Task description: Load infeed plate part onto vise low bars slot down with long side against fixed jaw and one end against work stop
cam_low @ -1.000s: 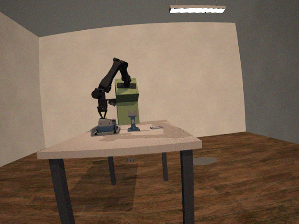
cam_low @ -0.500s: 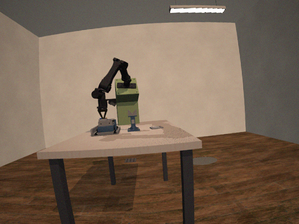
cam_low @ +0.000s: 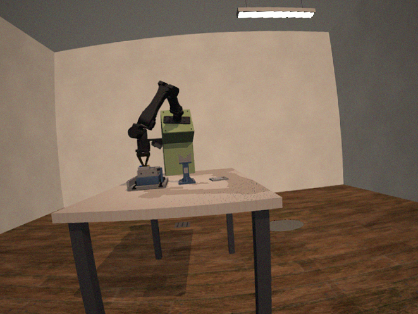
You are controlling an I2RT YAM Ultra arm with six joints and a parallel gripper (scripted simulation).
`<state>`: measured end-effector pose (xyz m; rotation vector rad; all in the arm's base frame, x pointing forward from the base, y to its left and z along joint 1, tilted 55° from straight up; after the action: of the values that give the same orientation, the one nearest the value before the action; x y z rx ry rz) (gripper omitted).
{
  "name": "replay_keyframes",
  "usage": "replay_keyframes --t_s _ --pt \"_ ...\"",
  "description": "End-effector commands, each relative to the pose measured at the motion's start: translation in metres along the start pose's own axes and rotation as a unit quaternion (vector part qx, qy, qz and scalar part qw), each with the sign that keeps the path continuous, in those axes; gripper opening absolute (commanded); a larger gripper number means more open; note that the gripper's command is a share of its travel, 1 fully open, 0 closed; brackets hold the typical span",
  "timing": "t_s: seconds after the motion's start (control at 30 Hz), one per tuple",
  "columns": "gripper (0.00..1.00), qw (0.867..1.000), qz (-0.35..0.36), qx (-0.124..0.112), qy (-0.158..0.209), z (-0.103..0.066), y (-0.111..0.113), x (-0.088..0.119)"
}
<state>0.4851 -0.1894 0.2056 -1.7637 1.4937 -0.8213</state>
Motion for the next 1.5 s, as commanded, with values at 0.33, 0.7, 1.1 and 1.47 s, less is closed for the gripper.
replay_keyframes --t_s 0.33,0.7,1.1,1.47 --pt "0.0 1.0 -0.001 0.011 0.005 -0.009 -0.001 0.002" --pt "0.0 1.0 -0.003 0.011 0.006 -0.01 0.008 0.002" --pt "0.0 1.0 -0.004 0.012 0.007 -0.009 0.009 0.002" --pt "0.0 1.0 0.003 0.001 0.001 -0.015 0.016 -0.001"
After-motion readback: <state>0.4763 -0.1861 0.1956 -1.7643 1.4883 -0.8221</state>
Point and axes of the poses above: the point where the finger pads meet when closed, its own z axis out along the fingers, its own y axis across the jaws, x = y × z, the point moved 4 cm from there along -z, back along the fingers, and after that the axes turned 9 degrees about -z, right-handed, at the moved point
